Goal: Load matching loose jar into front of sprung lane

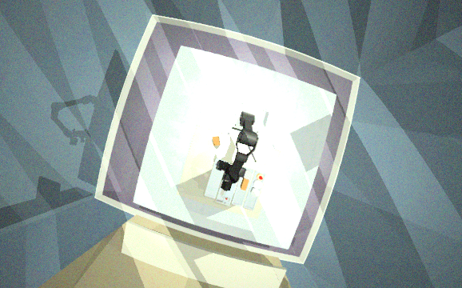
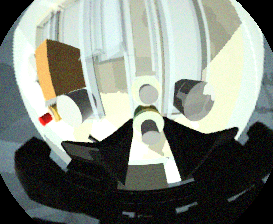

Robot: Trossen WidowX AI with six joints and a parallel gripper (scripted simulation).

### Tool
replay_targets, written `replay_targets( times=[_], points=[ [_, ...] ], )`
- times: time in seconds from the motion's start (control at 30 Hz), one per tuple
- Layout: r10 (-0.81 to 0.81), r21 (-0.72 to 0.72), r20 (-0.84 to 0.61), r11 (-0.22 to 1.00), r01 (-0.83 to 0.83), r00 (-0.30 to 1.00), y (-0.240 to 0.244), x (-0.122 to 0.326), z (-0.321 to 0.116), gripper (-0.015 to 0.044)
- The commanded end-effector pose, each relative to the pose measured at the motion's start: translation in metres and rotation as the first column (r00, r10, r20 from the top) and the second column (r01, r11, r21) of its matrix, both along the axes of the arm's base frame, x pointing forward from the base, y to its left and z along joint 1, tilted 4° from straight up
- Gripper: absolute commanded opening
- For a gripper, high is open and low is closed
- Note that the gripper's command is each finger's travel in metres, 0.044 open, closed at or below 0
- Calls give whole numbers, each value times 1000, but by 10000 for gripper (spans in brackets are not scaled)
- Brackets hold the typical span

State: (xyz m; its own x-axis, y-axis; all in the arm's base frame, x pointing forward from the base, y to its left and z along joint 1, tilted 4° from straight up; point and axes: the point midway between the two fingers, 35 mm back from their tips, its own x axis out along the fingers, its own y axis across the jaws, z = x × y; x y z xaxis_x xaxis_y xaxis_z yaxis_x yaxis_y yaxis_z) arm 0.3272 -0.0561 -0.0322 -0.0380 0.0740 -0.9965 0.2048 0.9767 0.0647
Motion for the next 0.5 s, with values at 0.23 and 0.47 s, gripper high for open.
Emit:
replay_targets(
  times=[0.23,0.47],
  points=[
    [2,-11,41,1000,-2,999,-4,13,6,0],
    [2,-11,41,1000,-2,999,-3,13,5,0]
  ],
)
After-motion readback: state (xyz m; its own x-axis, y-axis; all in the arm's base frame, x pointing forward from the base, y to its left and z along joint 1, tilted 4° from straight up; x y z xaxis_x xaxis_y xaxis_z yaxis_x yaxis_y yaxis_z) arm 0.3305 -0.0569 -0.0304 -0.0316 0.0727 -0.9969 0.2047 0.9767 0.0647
